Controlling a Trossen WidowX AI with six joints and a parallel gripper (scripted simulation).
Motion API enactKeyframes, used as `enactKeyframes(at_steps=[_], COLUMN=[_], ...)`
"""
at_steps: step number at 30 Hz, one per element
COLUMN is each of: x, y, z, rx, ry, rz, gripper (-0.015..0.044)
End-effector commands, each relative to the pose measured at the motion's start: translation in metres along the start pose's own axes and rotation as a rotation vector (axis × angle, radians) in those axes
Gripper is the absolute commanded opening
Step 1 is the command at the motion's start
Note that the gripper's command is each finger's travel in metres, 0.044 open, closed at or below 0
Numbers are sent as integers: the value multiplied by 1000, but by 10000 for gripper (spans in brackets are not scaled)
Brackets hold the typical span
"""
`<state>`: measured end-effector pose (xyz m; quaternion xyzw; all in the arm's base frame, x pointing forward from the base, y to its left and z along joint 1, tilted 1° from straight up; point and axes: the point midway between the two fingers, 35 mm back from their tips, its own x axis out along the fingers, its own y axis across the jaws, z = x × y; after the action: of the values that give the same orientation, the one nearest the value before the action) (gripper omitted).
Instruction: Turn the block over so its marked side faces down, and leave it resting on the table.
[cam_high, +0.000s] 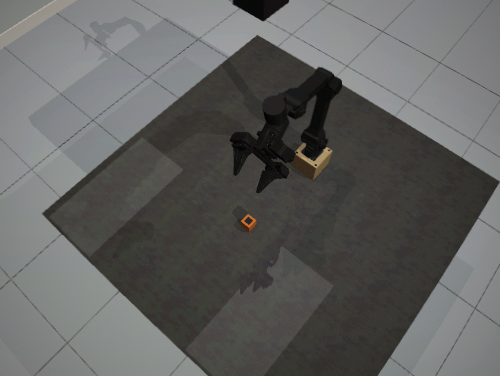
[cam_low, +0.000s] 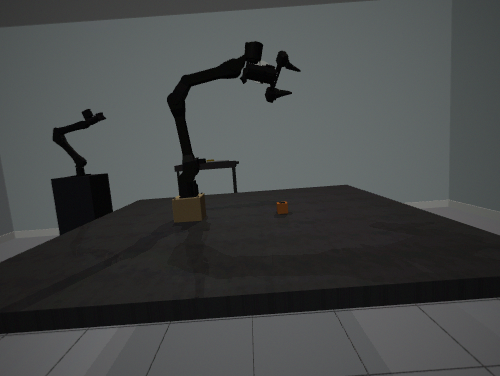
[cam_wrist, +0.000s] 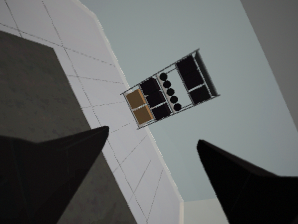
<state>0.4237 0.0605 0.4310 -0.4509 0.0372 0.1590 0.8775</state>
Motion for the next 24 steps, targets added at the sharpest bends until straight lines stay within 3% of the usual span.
enactKeyframes(at_steps=[1,12,21,24], x=[28,61,21,10], y=[35,157,259,273], z=[-43,-175,-262,-272], rx=[148,620,929,964], ry=[141,684,1242,1333], rz=[113,374,456,456], gripper=[440,440,440,440])
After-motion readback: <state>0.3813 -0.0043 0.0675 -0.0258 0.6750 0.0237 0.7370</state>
